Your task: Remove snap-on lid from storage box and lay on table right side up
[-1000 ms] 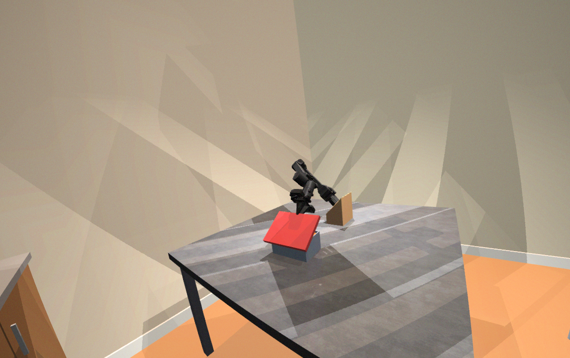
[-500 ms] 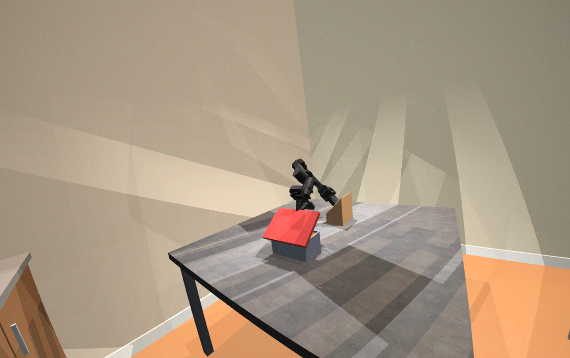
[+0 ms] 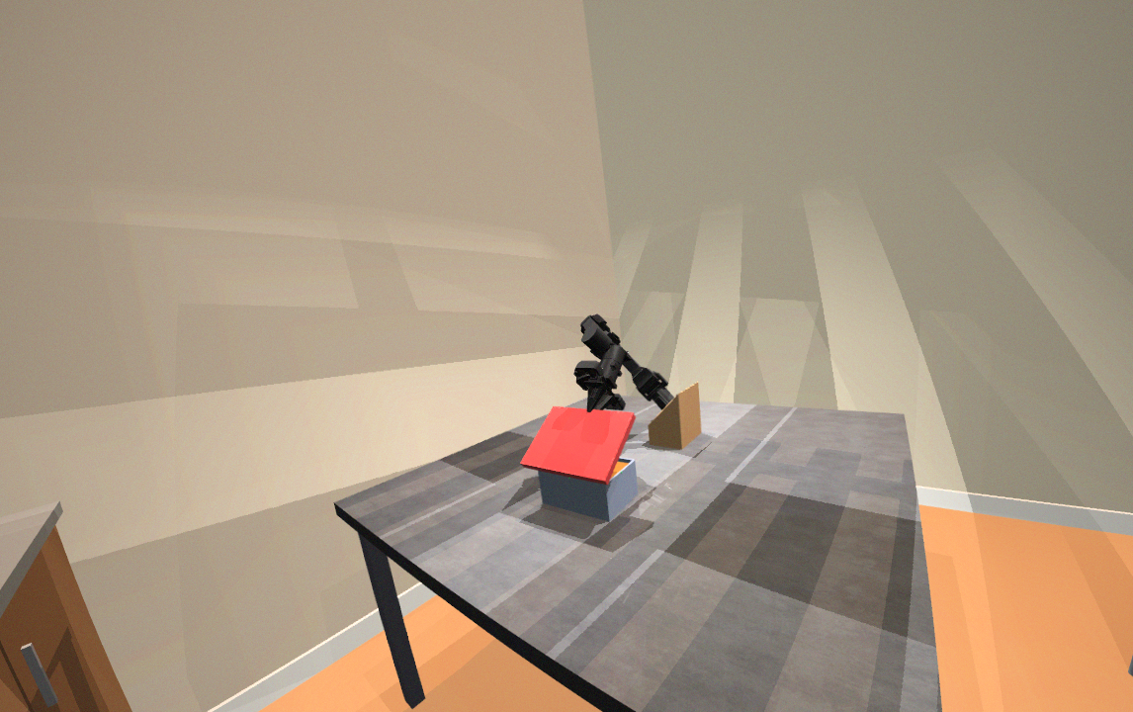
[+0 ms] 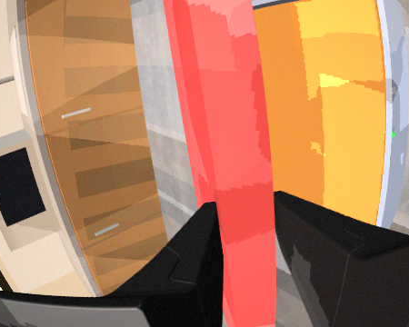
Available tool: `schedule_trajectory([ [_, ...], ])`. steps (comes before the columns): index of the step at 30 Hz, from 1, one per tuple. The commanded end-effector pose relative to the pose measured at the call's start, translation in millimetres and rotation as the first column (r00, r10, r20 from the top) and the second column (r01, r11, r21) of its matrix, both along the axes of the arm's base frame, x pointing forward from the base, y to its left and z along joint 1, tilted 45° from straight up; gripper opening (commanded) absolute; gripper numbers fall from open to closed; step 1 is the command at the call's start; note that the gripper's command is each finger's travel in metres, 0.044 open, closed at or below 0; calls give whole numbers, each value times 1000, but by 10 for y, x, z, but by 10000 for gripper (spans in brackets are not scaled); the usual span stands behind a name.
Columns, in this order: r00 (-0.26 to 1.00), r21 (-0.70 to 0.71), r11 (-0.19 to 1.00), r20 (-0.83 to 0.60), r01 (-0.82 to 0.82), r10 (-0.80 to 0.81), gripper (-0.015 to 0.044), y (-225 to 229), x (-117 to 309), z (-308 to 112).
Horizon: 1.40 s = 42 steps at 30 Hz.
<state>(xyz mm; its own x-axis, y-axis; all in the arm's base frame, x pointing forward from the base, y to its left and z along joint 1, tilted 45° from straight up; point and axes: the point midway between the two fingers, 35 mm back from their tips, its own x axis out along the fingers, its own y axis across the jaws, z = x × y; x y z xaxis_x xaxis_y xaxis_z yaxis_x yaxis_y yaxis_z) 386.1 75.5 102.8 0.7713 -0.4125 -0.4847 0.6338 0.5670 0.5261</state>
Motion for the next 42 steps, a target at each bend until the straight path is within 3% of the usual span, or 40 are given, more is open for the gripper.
schedule_trajectory([
  [1, 1000, 6, 1000, 10, -4, 4, 0, 63, 9, 57],
  [23, 1000, 7, 1000, 9, -4, 4, 0, 260, 3, 257],
  [42, 1000, 5, 1000, 8, -4, 4, 0, -59, -22, 458],
])
